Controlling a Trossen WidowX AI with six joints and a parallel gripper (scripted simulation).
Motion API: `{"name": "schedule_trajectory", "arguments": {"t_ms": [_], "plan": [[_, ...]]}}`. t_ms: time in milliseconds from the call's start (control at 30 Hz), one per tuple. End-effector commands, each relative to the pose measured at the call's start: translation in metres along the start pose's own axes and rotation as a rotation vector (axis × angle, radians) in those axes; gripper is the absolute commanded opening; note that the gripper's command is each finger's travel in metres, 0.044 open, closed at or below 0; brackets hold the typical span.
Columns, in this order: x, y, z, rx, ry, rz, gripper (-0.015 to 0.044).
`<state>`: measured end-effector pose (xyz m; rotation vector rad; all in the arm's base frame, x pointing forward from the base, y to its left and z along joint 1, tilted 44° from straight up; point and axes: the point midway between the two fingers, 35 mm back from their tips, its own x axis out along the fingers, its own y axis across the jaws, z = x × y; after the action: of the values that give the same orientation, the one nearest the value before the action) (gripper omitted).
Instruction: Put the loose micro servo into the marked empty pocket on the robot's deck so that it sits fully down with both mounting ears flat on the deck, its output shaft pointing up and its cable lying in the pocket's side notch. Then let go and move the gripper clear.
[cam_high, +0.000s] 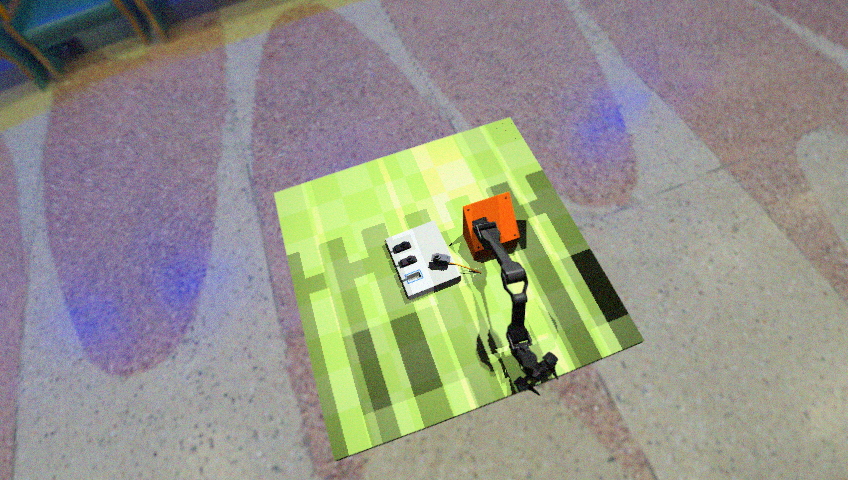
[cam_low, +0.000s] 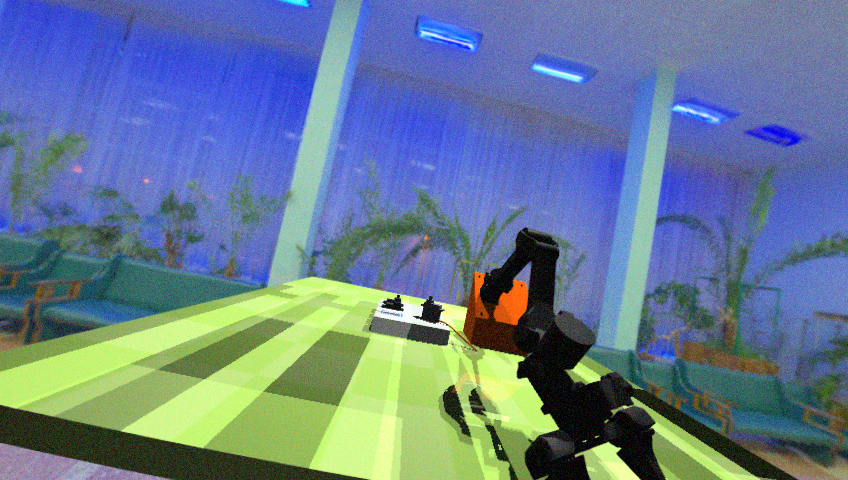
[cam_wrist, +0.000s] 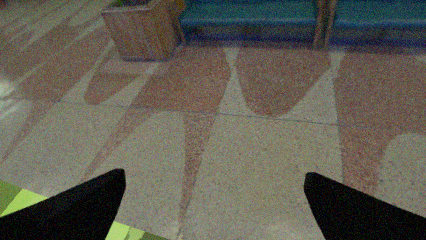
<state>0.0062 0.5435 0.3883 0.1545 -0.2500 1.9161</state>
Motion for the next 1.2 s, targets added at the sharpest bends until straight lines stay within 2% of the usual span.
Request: {"name": "schedule_trajectory", "arguments": {"t_ms": [0,667,1167], "plan": [[-0.012,-0.019,0.003,-0.008,0.014,-0.047,0.0440],[-0.075,-0.099,-0.022,0.033,0.153,-0.241,0.0440],[-0.211,-0.184,-0.093,0.250,0.431,-0.526,0.0440]]}}
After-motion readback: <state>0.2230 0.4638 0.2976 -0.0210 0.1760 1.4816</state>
